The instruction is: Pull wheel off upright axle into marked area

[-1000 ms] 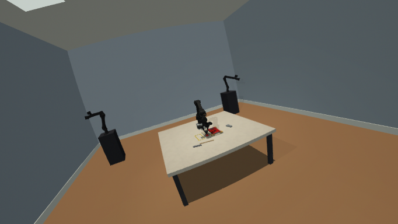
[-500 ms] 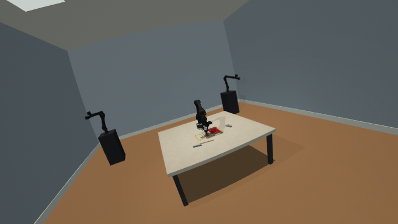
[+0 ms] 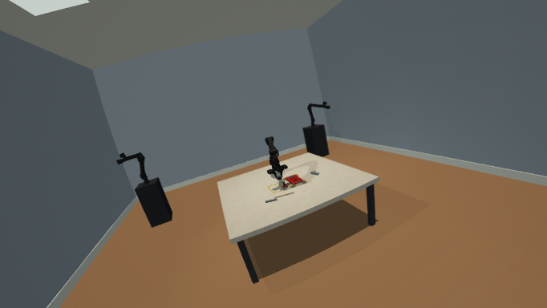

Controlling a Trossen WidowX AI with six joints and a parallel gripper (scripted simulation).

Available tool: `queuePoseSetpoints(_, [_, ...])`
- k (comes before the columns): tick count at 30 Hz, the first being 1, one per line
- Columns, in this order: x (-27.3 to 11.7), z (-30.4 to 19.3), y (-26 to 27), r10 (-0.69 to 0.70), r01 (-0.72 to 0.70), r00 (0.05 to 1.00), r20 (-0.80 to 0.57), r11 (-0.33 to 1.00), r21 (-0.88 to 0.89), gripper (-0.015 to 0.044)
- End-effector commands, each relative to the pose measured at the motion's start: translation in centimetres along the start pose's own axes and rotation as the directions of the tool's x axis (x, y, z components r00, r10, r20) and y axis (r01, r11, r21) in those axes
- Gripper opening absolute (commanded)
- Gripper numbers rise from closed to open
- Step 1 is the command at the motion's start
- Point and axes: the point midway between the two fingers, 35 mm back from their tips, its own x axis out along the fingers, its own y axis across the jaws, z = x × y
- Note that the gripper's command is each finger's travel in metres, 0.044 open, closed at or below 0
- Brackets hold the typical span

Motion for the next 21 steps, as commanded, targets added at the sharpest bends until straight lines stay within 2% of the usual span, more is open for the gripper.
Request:
queuePoseSetpoints(1, [-0.2,-1.2,-1.9,-0.006,0.006,1.0,0.0,1.0,-0.001,0.0])
queuePoseSetpoints(10, [-0.5,-4.1,-5.8,-0.01,0.01,1.0,-0.002,1.0,-0.002,0.0])
queuePoseSetpoints(21, [1.4,-4.3,-6.1,-0.01,0.01,1.0,-0.002,1.0,-0.002,0.0])
